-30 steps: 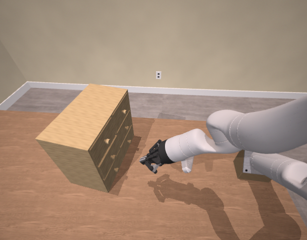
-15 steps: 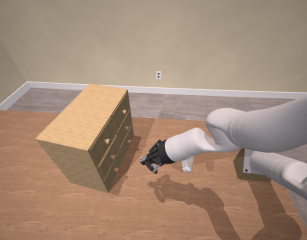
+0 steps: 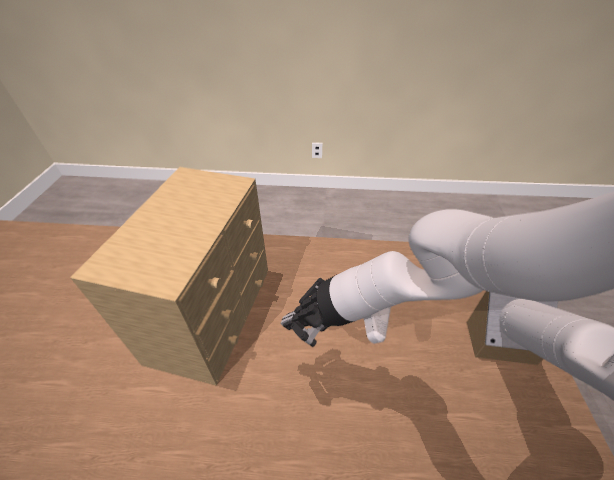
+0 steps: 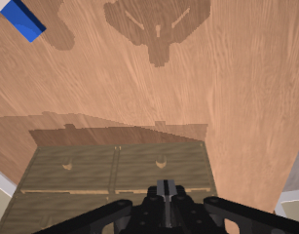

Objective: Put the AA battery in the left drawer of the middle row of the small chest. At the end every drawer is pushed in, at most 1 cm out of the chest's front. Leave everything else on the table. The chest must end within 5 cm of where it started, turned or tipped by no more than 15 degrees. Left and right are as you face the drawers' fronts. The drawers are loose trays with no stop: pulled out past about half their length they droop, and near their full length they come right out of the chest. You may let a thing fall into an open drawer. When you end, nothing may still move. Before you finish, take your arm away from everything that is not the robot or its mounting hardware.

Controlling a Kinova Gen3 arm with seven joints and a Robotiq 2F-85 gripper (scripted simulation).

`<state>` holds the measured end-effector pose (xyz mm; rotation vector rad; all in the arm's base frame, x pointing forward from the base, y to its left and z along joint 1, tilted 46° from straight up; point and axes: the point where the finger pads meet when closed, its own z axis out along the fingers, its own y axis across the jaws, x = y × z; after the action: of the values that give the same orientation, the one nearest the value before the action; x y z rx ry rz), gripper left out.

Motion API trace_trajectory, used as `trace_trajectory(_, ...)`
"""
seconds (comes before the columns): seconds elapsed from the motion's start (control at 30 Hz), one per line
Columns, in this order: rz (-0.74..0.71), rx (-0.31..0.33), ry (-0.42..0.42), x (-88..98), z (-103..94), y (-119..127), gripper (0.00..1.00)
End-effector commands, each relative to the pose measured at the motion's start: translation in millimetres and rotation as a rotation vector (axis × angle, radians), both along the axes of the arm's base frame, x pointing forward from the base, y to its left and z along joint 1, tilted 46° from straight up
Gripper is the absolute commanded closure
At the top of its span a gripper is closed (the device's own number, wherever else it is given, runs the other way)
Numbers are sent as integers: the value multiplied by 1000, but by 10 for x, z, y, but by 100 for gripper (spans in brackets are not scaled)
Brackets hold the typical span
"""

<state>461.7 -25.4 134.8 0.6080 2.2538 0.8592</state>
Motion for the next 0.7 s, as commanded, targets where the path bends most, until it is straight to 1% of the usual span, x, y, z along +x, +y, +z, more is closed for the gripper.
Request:
trace_trajectory(0.0,-5,0,6,5,19,-53,100)
trace_trajectory(0.67,33,11,42,-51,76,-90,100)
